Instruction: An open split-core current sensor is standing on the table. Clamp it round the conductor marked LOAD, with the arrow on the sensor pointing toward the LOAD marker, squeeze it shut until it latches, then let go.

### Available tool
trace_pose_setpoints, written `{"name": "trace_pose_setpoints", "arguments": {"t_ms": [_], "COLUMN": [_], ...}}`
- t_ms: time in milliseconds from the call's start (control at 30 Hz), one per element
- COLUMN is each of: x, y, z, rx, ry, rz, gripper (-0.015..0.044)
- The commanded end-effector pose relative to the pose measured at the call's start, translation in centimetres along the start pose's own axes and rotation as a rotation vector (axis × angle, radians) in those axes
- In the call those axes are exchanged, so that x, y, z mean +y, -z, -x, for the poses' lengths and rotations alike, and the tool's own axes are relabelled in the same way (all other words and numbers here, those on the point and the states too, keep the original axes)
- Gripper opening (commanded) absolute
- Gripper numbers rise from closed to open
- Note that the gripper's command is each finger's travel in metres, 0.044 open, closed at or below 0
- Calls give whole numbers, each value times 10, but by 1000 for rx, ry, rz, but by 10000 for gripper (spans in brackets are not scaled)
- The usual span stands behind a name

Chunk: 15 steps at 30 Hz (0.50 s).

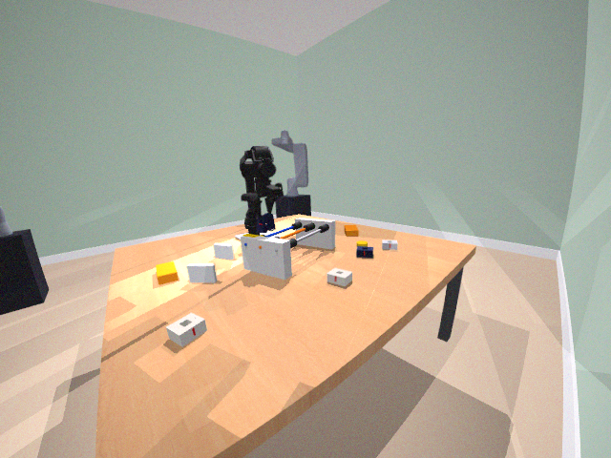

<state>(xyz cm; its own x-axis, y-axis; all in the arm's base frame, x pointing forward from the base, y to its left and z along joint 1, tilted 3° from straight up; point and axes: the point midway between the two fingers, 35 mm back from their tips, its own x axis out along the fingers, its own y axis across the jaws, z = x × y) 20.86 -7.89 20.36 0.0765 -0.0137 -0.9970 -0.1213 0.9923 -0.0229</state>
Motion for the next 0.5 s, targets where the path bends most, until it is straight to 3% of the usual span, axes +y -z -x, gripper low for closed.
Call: {"name": "trace_pose_setpoints", "arguments": {"t_ms": [0, 467], "x": [0, 0], "y": [0, 0], "z": [5, 11], "rx": [-33, -110], "ry": [-2, -48], "rz": [-133, -655], "gripper": [0, 0]}}
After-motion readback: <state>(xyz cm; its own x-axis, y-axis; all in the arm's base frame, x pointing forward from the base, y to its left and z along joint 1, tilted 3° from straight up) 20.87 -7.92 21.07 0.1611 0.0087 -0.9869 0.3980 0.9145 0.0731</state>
